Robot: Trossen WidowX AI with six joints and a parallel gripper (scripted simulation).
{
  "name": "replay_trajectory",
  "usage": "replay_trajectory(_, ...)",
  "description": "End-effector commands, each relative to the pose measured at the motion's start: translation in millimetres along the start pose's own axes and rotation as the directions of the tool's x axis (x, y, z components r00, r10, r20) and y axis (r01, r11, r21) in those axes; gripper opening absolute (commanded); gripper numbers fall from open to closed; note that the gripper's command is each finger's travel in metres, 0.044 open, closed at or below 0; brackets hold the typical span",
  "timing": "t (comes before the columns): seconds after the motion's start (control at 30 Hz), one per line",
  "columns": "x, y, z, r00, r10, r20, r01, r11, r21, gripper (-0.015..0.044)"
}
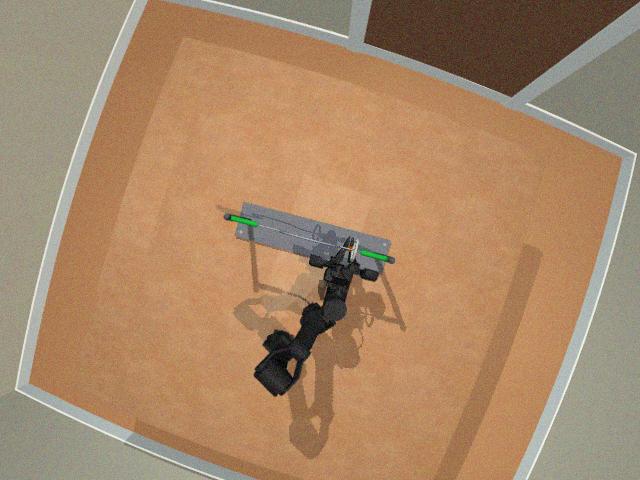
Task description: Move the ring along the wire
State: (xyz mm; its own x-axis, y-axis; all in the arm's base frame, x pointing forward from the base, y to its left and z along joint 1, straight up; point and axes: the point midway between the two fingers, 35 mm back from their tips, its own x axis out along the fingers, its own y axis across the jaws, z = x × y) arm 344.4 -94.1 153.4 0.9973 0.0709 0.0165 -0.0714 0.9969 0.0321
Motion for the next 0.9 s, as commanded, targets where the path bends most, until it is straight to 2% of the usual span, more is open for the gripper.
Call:
replay_trajectory(0.0, -1, 9, 0, 1.0, 0.001, 0.003, -0.001, 1.0, 0.027, -0.015)
replay_trajectory(0.47, 0, 46, 4, 1.0, 0.002, 0.004, -0.003, 0.976, 0.216, -0.015)
replay_trajectory(0.87, 0, 86, 18, 1.0, 0.006, 0.001, -0.006, 0.898, 0.441, -0.015)
